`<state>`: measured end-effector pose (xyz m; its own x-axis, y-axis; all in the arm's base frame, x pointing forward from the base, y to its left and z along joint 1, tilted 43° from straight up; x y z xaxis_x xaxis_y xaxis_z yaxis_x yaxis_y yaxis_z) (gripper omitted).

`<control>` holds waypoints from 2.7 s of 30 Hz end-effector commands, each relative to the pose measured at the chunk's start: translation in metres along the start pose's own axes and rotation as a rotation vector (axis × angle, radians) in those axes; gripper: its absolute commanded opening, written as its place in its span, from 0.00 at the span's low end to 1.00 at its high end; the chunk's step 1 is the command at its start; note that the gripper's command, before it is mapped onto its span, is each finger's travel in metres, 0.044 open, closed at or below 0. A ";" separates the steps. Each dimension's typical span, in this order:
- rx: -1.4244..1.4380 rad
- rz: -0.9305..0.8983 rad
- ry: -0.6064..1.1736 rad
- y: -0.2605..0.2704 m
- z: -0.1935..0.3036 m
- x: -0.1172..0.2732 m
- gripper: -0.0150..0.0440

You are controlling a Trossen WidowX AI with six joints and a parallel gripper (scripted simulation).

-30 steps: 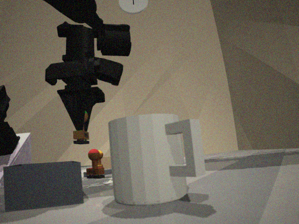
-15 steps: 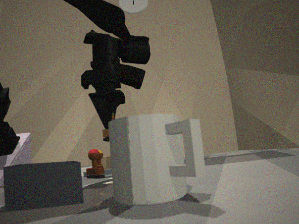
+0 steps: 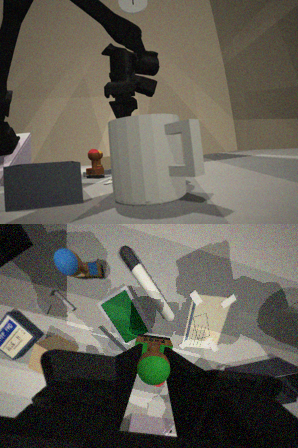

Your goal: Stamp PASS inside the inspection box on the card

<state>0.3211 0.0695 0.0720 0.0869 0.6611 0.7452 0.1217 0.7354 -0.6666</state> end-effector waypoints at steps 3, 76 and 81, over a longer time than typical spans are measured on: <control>-0.007 -0.006 -0.006 0.027 -0.006 -0.001 0.25; -0.010 0.000 -0.007 0.050 -0.009 -0.047 0.25; -0.010 0.000 -0.007 0.050 -0.009 -0.050 0.25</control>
<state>0.3327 0.0738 0.0031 0.0800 0.6579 0.7489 0.1375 0.7368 -0.6619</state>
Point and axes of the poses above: the point midway between the two fingers, 35 mm back from their tips, its own x axis back along the fingers, its own y axis across the jaws, z = x × y, the point moved 8 cm from there along x, back along the fingers, and after that the axes turned 4 degrees about -x, right-handed, at the moved point
